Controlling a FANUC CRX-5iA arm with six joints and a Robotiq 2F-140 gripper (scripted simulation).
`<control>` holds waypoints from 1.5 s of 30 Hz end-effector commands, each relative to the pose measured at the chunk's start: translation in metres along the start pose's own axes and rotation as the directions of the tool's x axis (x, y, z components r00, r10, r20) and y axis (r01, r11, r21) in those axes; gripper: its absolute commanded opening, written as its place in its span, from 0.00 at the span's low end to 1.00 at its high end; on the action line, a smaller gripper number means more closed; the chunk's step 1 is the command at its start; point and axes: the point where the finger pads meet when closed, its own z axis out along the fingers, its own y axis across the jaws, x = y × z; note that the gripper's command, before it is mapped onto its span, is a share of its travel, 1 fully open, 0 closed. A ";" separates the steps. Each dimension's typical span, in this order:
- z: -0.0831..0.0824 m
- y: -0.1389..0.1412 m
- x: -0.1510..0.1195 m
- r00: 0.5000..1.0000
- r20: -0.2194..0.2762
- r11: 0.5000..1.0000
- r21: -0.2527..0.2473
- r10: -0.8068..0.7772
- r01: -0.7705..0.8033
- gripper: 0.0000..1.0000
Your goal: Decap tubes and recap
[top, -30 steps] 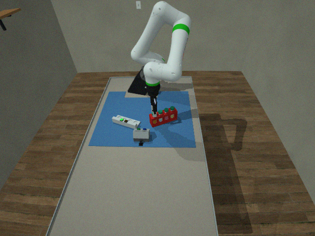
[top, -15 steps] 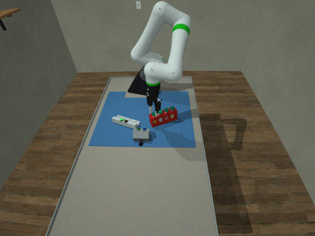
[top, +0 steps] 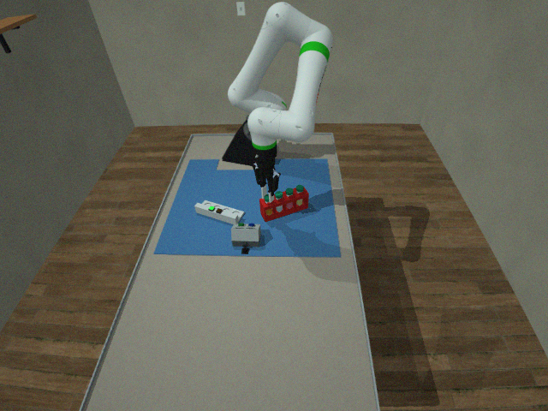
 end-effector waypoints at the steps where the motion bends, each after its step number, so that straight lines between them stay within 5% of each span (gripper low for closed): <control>1: 0.000 0.000 0.000 1.000 0.000 1.000 0.000 0.000 0.000 0.00; 4: 0.000 0.000 0.000 1.000 0.000 1.000 0.000 0.000 0.000 0.00; 8: 0.000 0.000 0.000 0.980 0.000 0.980 0.000 0.199 -0.199 0.00; 15: 0.001 0.000 0.000 0.858 0.000 0.858 0.001 0.514 -0.514 0.00; 17: 0.001 0.000 0.000 0.858 0.000 0.858 0.001 0.514 -0.514 0.00; 28: 0.001 0.000 0.000 0.500 0.000 0.500 0.000 0.866 -0.866 0.00; 37: 0.001 0.000 0.000 0.500 0.000 0.500 0.000 0.866 -0.866 0.00; 38: 0.001 0.000 0.000 0.500 0.000 0.500 0.000 0.866 -0.866 0.35; 45: 0.001 0.000 0.000 0.500 0.000 0.500 0.000 0.866 -0.866 0.35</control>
